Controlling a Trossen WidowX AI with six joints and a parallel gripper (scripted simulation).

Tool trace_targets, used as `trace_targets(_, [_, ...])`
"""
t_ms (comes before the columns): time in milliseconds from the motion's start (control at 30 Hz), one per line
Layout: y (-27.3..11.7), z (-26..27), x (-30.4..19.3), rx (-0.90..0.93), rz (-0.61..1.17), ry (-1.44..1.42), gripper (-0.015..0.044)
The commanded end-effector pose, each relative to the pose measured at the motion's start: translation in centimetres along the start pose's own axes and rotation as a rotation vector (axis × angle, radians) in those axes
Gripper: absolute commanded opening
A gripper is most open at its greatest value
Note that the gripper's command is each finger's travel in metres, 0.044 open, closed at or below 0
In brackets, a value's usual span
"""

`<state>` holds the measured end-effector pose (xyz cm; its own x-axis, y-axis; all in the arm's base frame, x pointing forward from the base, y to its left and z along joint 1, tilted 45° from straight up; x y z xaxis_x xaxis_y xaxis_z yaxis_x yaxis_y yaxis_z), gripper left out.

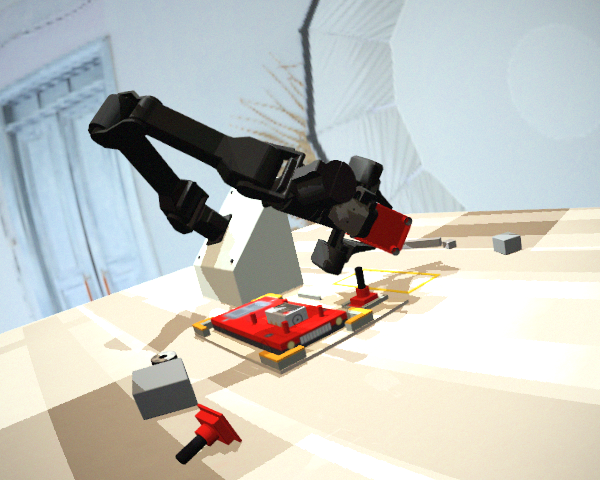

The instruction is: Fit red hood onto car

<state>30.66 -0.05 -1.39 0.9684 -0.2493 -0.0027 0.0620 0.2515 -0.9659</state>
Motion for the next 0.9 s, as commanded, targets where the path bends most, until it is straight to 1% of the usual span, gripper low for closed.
trace_targets(0, [0.0, 0.0, 0.0, 0.001, 0.000, 0.160, 0.0000])
trace_targets(233, [0.1, -0.1, 0.0, 0.001, 0.000, 0.295, 0.0000])
trace_targets(867, [0.4, -2.0, 0.2, 0.000, 0.000, 0.909, 0.0000])
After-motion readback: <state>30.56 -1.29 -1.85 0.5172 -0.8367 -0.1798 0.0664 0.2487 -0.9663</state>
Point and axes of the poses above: the point midway between the two fingers, 35 mm back from their tips, its own y axis out along the fingers, its own z axis across the jaws, x = y × z, the point moved 9 cm from there along -y, back along the fingers, and after that the axes turned 13 degrees about -y, right-handed, at the moved point
